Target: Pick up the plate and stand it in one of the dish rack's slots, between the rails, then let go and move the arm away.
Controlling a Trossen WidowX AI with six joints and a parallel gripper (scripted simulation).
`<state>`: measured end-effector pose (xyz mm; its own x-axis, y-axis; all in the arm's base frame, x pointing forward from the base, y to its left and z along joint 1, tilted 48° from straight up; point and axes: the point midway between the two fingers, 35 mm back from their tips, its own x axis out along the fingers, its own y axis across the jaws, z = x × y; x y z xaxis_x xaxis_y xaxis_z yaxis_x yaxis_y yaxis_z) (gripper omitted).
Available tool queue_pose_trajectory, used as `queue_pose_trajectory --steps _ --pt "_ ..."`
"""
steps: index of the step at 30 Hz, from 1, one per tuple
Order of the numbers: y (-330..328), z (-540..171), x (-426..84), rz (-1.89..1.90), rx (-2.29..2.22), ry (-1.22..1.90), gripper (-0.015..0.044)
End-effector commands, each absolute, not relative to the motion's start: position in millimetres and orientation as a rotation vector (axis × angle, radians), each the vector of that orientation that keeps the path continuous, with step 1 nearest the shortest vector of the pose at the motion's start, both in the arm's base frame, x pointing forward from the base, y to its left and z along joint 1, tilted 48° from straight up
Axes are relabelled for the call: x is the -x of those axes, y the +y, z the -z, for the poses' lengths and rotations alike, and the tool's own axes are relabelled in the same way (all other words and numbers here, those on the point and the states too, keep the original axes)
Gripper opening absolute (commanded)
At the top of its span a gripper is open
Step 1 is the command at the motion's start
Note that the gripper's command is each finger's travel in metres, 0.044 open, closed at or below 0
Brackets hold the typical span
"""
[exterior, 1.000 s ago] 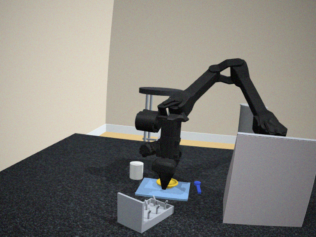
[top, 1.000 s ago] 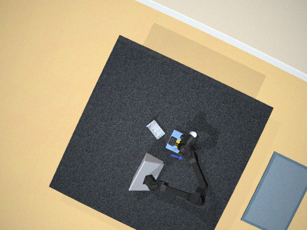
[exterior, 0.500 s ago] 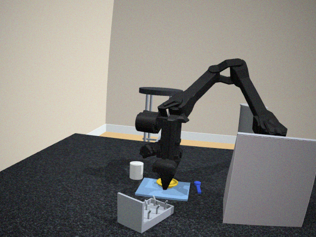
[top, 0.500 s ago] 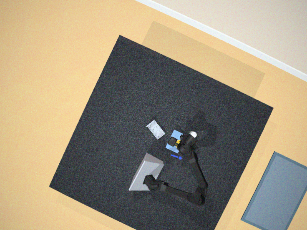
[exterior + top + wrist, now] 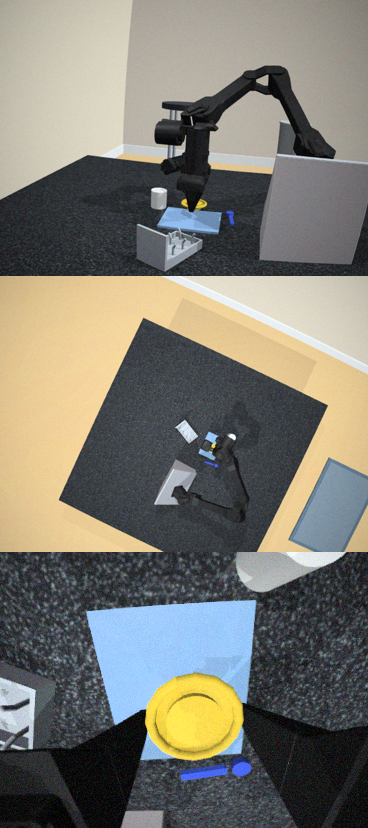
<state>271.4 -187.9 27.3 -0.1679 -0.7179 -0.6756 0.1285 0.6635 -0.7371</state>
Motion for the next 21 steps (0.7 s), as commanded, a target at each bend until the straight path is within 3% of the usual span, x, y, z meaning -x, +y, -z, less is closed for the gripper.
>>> queue_pose_trajectory --steps 1,21 --pt "-171.2 -43.4 -283.2 0.802 0.486 1.553 0.0" --pt "-91.7 -109.1 -302.3 0.809 0.492 1.556 0.0"
